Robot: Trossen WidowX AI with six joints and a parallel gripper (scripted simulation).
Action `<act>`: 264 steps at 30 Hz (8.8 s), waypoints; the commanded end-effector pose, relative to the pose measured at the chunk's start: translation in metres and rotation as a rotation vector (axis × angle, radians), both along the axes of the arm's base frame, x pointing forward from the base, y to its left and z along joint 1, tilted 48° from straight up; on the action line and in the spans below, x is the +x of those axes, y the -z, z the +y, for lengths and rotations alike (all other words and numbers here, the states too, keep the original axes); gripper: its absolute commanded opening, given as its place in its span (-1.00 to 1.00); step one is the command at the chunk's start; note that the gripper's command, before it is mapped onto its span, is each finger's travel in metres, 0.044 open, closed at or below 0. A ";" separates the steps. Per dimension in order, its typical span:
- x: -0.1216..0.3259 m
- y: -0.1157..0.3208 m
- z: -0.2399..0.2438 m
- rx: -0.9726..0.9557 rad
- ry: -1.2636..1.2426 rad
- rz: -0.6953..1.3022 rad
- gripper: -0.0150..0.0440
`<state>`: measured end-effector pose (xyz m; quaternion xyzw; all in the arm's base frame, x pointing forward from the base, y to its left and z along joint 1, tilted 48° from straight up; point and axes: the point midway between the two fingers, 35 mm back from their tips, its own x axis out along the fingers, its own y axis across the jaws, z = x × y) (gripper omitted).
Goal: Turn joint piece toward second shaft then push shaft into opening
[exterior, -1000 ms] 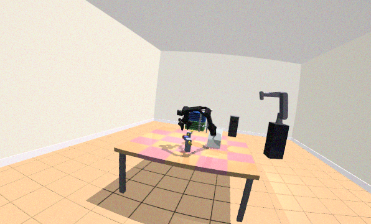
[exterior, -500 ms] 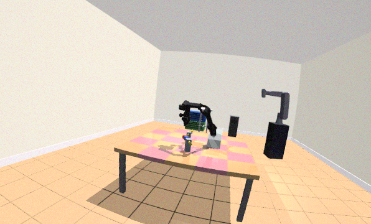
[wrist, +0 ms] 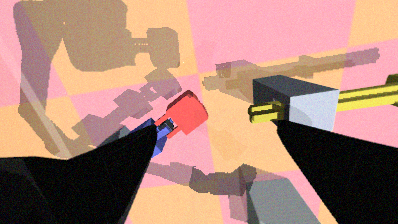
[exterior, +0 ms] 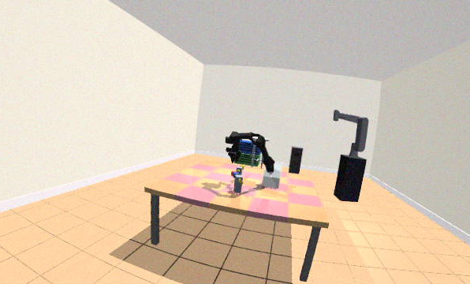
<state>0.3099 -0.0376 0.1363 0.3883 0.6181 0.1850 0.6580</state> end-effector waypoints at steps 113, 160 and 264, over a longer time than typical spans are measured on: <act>0.015 0.070 0.113 0.286 0.543 0.773 0.12; 0.015 0.070 0.113 0.286 0.543 0.773 0.12; -0.007 0.070 0.106 0.235 0.972 1.035 0.18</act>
